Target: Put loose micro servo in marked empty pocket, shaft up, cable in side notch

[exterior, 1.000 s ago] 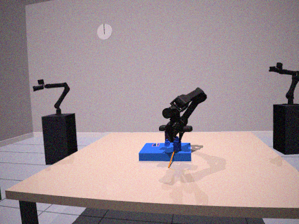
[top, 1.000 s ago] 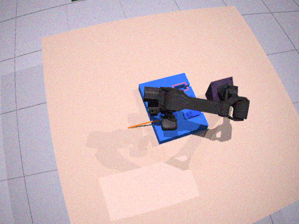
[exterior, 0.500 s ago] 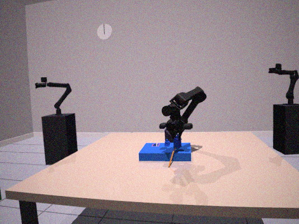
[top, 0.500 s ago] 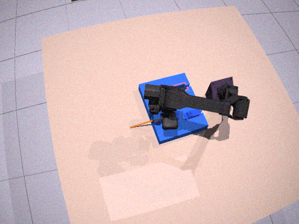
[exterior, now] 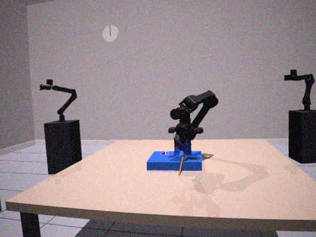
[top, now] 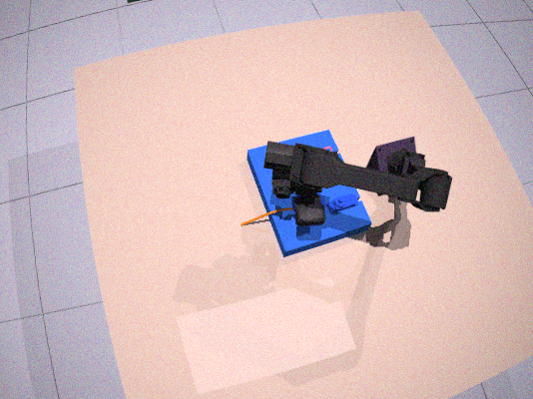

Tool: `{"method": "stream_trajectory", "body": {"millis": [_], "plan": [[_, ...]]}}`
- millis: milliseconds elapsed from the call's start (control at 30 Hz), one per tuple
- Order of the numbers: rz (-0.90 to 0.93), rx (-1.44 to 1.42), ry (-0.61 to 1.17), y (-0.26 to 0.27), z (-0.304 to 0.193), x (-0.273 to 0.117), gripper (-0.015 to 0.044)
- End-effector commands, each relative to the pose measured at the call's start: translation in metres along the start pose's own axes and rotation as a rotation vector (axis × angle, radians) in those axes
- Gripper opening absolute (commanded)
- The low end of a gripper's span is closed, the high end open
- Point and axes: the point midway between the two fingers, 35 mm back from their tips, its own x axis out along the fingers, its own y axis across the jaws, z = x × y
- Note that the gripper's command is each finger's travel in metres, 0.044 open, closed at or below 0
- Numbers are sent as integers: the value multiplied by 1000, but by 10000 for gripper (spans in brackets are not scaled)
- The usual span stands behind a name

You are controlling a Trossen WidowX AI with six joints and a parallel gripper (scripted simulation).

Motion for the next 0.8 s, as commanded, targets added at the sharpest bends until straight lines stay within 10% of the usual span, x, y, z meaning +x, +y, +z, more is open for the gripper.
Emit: {"method": "stream_trajectory", "body": {"millis": [0, 767], "plan": [[-5, -3, -3, -8, -12, -1, 0], [-10, -3, -5, -102, 1, -2, 0]]}}
